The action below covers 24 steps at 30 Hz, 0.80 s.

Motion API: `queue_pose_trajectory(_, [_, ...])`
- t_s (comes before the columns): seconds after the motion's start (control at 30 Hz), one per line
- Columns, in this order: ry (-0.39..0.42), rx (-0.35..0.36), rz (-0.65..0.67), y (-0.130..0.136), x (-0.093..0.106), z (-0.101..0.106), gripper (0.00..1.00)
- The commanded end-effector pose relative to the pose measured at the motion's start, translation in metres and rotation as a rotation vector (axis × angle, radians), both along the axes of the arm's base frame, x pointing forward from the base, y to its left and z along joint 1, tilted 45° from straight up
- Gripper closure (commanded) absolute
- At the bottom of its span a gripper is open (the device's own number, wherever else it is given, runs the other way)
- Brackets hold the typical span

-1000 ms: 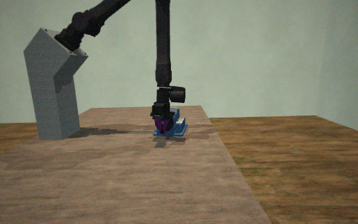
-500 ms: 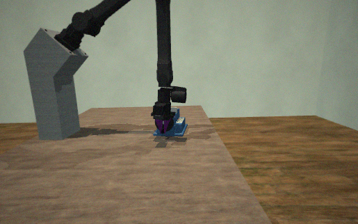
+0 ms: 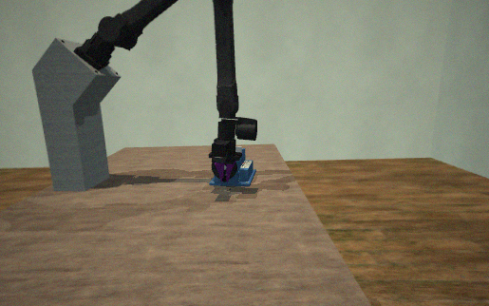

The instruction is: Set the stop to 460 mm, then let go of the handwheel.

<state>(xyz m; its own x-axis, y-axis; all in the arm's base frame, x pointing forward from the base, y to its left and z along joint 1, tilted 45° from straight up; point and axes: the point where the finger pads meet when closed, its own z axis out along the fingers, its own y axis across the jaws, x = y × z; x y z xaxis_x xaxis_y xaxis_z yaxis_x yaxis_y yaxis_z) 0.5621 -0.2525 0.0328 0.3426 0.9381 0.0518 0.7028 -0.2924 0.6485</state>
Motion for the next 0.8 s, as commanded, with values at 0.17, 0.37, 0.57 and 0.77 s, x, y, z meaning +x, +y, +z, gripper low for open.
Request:
queue_pose_trajectory(0.17, [-0.113,-0.048,0.004,-0.008,0.031,0.070,0.94])
queue_pose_trajectory(0.37, [-0.121,-0.051,0.002,-0.009,0.031,0.075,0.94])
queue_pose_trajectory(0.57, [-0.109,-0.046,0.000,-0.009,0.026,0.075,0.94])
queue_pose_trajectory(0.77, [-0.107,-0.046,-0.004,-0.011,0.018,0.083,0.94])
